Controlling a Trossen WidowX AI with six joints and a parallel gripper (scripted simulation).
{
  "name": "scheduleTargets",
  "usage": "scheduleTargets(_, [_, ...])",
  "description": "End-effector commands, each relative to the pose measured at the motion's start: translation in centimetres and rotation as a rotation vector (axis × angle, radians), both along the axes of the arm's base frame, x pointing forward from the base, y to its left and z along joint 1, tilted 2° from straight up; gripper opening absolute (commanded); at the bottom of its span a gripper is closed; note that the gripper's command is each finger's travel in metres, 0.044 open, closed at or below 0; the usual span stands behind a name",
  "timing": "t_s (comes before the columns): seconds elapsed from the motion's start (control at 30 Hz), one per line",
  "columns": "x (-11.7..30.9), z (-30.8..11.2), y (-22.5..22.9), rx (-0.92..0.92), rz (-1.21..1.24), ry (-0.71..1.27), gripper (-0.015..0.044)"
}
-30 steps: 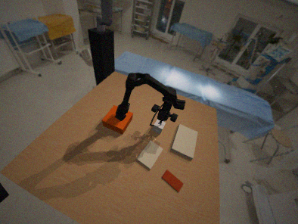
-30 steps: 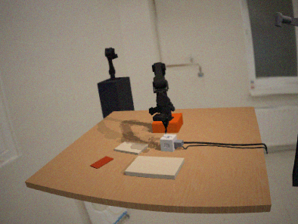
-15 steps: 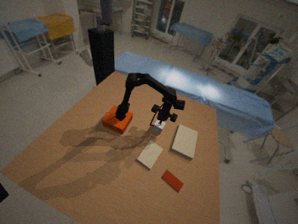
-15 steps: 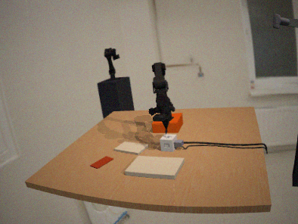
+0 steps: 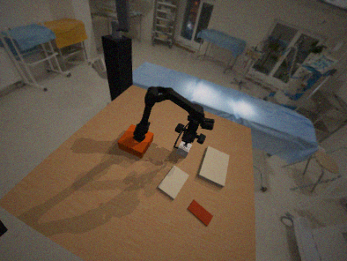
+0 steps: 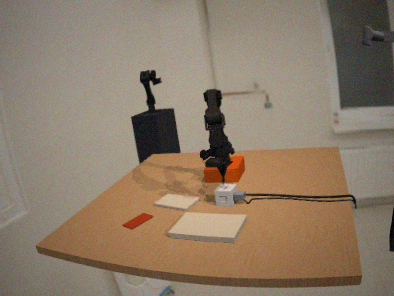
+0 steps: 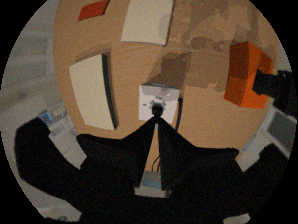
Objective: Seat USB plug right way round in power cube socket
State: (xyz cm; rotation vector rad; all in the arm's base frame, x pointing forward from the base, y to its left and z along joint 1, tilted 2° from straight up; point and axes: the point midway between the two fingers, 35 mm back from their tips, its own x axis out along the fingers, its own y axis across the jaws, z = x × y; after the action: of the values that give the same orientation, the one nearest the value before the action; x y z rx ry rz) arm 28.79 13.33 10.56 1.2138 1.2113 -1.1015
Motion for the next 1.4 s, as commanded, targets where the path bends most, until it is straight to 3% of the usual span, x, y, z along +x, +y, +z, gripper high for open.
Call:
scheduleTargets(0.0, [-0.05,-0.10,0.04,0.006,0.003,0.002,0.0000])
scheduleTargets(1.37, [-0.08,-0.59,0.25,0.048,0.005,0.006,0.0000])
